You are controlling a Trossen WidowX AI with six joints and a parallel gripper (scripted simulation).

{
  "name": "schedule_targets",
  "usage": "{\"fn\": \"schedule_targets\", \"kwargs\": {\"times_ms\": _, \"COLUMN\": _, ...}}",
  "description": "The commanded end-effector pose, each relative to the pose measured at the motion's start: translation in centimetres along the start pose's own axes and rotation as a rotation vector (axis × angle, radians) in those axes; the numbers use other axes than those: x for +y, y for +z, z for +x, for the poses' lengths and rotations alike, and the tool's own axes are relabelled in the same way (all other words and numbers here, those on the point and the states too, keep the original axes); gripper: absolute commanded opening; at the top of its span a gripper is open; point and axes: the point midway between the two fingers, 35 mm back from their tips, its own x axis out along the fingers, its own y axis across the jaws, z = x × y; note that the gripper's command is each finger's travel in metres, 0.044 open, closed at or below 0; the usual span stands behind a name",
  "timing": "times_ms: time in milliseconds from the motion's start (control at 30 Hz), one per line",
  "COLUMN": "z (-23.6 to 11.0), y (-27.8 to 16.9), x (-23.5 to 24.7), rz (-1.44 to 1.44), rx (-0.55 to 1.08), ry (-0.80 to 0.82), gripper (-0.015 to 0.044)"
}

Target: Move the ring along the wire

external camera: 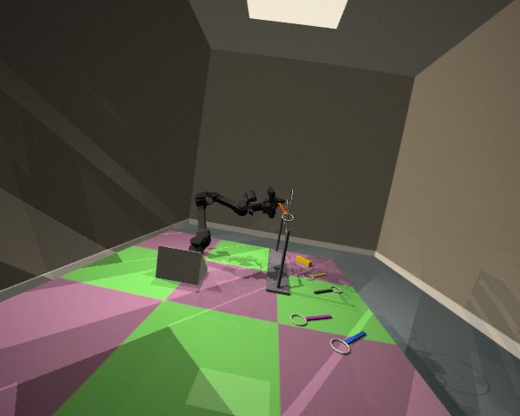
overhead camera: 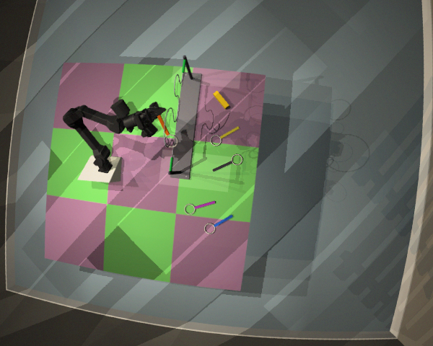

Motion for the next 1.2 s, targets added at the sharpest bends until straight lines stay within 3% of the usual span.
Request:
{"fn": "schedule_targets", "kwargs": {"times_ms": 0, "z": -0.5, "y": 0.0, "x": -0.6, "rz": -0.039, "rx": 0.031, "ry": -0.016, "gripper": -0.0150}}
{"fn": "schedule_targets", "kwargs": {"times_ms": 1167, "z": -5.2, "y": 5.7, "x": -12.5, "rz": -0.801, "rx": 0.177, "ry": -0.398, "gripper": -0.0150}}
